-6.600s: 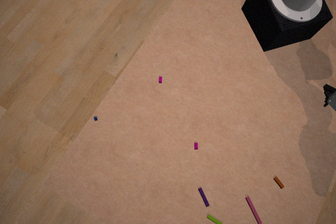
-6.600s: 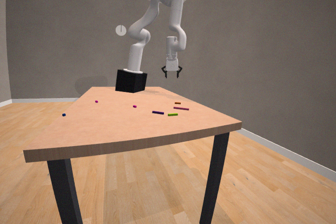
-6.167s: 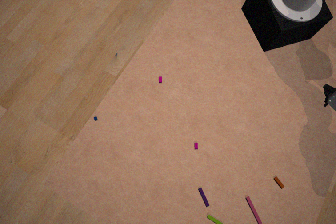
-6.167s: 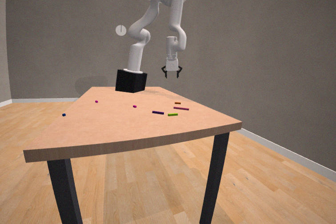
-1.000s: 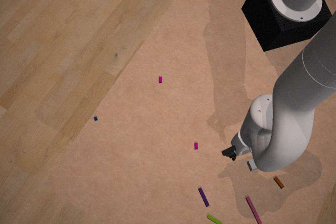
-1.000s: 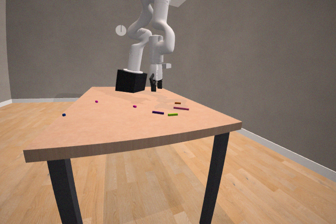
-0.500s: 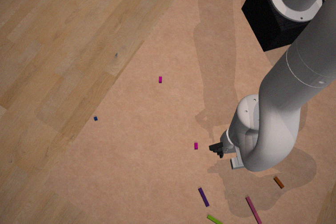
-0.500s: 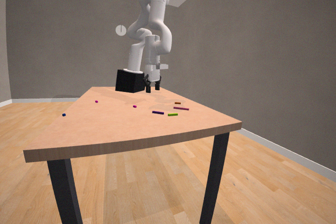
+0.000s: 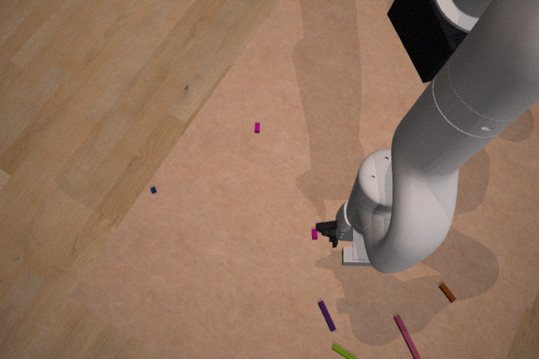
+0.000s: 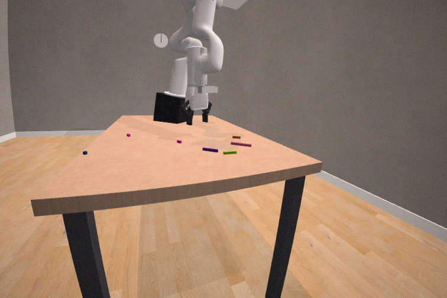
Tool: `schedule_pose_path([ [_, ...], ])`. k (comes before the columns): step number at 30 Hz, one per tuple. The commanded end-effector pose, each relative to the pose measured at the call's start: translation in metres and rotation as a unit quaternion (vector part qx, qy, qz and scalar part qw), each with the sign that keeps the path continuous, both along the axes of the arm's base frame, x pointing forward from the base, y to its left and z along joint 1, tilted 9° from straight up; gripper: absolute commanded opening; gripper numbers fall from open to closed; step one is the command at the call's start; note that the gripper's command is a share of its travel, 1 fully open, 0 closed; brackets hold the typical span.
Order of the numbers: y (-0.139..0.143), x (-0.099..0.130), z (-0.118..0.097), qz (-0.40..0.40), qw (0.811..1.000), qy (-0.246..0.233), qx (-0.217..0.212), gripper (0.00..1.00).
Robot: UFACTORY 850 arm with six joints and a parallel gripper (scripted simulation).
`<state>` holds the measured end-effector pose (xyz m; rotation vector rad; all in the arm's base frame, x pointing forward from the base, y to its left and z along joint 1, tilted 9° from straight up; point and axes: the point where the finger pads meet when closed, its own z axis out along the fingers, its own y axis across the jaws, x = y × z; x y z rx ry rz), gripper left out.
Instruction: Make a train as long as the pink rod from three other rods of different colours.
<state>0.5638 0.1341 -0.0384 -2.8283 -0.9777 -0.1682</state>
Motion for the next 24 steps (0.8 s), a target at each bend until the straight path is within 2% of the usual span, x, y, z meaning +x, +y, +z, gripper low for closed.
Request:
schedule_pose_path([
  [1,-0.006,0.005,-0.001,-0.019,1.0,0.008,-0.005,1.0],
  [2,-0.013,0.01,-0.003,-0.045,0.999,0.01,-0.005,1.0],
  [6,-0.013,0.01,-0.003,-0.045,0.999,0.01,-0.005,1.0],
  [13,-0.034,0.023,-0.009,-0.111,0.994,0.017,-0.006,1.0],
  [24,-0.051,0.032,-0.013,-0.162,0.986,0.021,-0.006,1.0],
])
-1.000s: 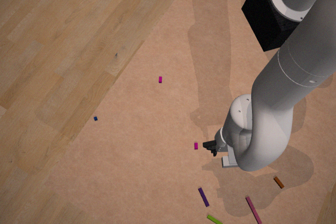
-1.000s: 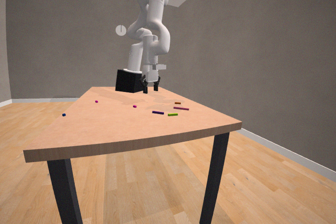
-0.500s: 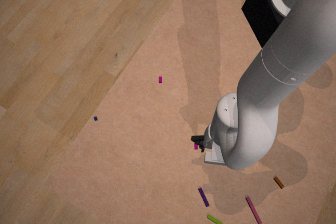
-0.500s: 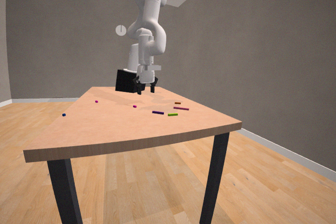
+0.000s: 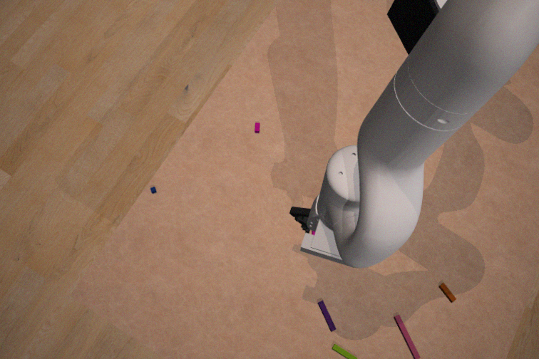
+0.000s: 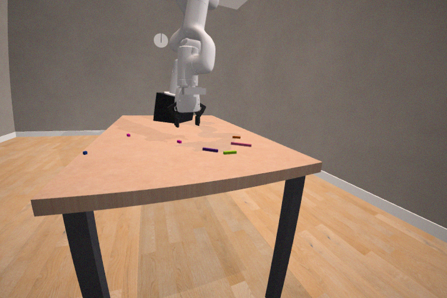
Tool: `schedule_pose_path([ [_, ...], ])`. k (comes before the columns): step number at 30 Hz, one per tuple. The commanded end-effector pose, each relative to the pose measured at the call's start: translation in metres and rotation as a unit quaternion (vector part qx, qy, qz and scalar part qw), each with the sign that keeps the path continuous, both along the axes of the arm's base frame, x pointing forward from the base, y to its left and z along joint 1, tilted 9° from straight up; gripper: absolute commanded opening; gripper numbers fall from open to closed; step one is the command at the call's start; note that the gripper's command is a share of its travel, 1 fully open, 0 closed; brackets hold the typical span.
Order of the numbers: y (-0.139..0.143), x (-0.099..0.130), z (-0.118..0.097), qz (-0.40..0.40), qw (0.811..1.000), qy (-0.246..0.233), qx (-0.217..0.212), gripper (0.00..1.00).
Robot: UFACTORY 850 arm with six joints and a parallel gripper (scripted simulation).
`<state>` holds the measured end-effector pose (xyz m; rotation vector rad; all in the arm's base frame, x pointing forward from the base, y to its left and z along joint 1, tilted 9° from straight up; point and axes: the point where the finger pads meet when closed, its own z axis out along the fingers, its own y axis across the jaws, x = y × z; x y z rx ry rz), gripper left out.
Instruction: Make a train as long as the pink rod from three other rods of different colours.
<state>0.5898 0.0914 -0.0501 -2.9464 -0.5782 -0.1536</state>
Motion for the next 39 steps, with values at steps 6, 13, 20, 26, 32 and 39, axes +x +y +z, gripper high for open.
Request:
schedule_pose_path([
  [6,-0.02,0.012,-0.004,-0.061,0.998,0.01,-0.004,1.0],
  [13,-0.031,0.017,-0.007,-0.094,0.996,0.012,-0.004,1.0],
  [20,-0.031,0.017,-0.007,-0.096,0.995,0.012,-0.004,1.0],
  [26,-0.031,0.017,-0.007,-0.096,0.995,0.012,-0.004,1.0],
  [32,-0.031,0.017,-0.007,-0.096,0.995,0.012,-0.004,1.0],
  [39,-0.031,0.017,-0.007,-0.096,0.995,0.012,-0.004,1.0],
])
